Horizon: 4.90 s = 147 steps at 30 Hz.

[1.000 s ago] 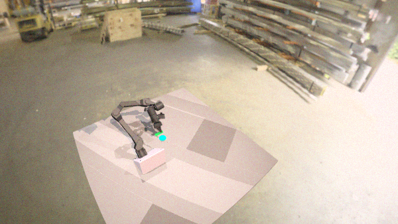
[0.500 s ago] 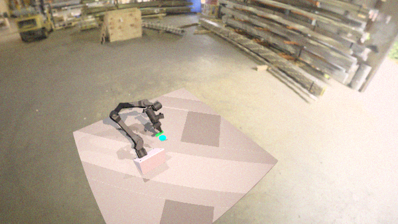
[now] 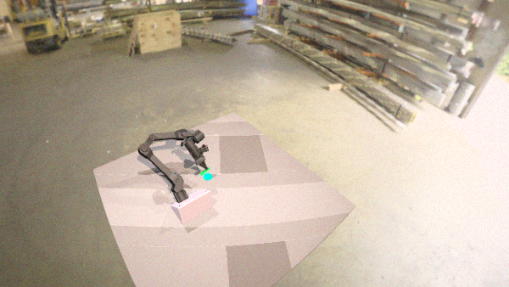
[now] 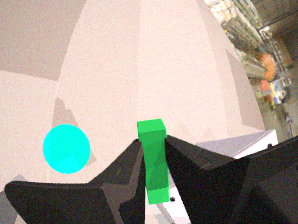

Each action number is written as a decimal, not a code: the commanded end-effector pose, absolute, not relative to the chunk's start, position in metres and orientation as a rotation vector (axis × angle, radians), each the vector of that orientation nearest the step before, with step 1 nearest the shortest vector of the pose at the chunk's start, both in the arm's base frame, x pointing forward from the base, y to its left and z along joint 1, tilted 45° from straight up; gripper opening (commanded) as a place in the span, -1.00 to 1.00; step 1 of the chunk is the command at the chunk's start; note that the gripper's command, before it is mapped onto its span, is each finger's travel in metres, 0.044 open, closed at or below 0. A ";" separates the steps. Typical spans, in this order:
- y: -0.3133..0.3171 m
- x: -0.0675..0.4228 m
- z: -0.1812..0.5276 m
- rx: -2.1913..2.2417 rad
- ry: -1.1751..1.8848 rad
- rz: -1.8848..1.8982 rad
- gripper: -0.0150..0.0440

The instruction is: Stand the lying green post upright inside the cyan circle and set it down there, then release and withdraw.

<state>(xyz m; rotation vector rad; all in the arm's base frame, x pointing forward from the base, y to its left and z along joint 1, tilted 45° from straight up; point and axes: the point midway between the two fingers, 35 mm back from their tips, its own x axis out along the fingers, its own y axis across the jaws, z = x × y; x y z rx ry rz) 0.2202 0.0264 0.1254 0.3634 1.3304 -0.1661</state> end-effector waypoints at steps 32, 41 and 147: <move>0.026 0.223 0.129 0.344 1.105 -0.261 -0.42; 0.026 0.224 0.131 0.349 1.046 -0.279 -0.42; 0.030 0.220 0.164 0.707 0.337 -0.344 -0.42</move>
